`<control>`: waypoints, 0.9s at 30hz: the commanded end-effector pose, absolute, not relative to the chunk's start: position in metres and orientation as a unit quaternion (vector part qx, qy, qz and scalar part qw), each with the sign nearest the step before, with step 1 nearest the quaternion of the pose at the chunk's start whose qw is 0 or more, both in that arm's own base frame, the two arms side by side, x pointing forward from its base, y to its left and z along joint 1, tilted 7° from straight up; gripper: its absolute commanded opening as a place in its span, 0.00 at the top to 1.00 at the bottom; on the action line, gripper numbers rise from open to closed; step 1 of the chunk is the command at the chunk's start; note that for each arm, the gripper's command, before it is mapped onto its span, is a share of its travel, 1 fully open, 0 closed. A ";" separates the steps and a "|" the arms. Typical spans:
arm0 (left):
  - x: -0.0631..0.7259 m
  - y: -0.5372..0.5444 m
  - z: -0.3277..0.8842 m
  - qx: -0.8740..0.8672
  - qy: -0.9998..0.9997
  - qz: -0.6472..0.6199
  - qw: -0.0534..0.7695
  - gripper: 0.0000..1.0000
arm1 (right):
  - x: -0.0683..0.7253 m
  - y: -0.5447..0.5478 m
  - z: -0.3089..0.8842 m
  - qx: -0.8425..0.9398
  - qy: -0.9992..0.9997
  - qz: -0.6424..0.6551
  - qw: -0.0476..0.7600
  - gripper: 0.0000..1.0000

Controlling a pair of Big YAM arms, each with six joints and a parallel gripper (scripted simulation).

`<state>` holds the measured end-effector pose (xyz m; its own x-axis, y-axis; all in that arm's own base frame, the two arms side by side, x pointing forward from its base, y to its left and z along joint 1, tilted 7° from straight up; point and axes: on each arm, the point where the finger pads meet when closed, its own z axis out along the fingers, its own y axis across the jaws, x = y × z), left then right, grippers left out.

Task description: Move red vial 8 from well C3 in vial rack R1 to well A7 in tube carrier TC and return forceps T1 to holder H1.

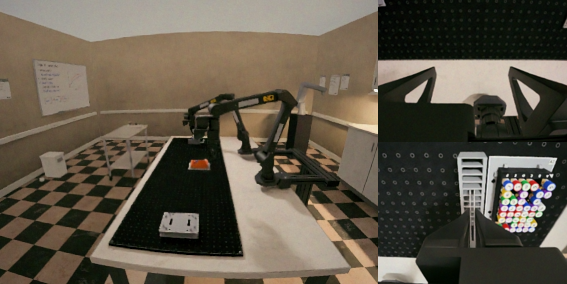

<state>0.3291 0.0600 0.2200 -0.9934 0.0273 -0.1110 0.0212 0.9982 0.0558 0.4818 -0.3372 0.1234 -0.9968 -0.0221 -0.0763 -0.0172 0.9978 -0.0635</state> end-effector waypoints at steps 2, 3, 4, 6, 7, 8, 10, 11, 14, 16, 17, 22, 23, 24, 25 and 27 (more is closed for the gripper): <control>0.347 0.063 0.239 0.017 0.997 0.030 0.072 0.00 | 0.487 -0.334 0.113 -0.010 0.999 -0.029 0.035 0.93; 0.347 0.063 0.239 0.017 0.997 0.030 0.072 0.00 | 0.487 -0.334 0.112 -0.010 0.999 -0.029 0.035 0.93; 0.347 0.063 0.239 0.017 0.997 0.030 0.072 0.00 | 0.487 -0.334 0.111 -0.010 0.999 -0.029 0.035 0.93; 0.347 0.063 0.239 0.017 0.997 0.030 0.072 0.00 | 0.486 -0.334 0.111 -0.010 0.999 -0.028 0.034 0.93; 0.347 0.063 0.239 0.017 0.997 0.030 0.072 0.00 | 0.486 -0.334 0.110 -0.010 0.999 -0.029 0.034 0.93; 0.347 0.063 0.239 0.017 0.997 0.030 0.072 0.00 | 0.487 -0.334 0.110 -0.010 0.999 -0.029 0.035 0.93; 0.347 0.063 0.239 0.017 0.997 0.030 0.072 0.00 | 0.486 -0.334 0.110 -0.010 0.999 -0.029 0.034 0.93; 0.347 0.063 0.239 0.017 0.997 0.030 0.072 0.00 | 0.486 -0.334 0.109 -0.010 0.999 -0.029 0.034 0.93; 0.347 0.063 0.239 0.017 0.997 0.030 0.072 0.00 | 0.486 -0.334 0.109 -0.010 0.999 -0.028 0.034 0.93; 0.347 0.063 0.239 0.017 0.997 0.030 0.072 0.00 | 0.486 -0.334 0.108 -0.010 0.999 -0.029 0.034 0.93; 0.347 0.063 0.239 0.017 0.997 0.030 0.072 0.00 | 0.486 -0.334 0.108 -0.010 0.999 -0.029 0.034 0.93; 0.347 0.063 0.239 0.017 0.997 0.030 0.072 0.00 | 0.487 -0.334 0.107 -0.010 0.999 -0.028 0.034 0.93; 0.347 0.063 0.239 0.017 0.997 0.030 0.072 0.00 | 0.487 -0.335 0.107 -0.010 0.999 -0.029 0.035 0.93; 0.347 0.063 0.239 0.017 0.997 0.030 0.072 0.00 | 0.487 -0.335 0.106 -0.010 0.999 -0.029 0.035 0.93; 0.347 0.063 0.239 0.017 0.997 0.030 0.072 0.00 | 0.487 -0.334 0.106 -0.010 0.999 -0.029 0.034 0.93; 0.347 0.063 0.239 0.017 0.997 0.030 0.072 0.00 | 0.487 -0.335 0.106 -0.010 0.999 -0.029 0.035 0.93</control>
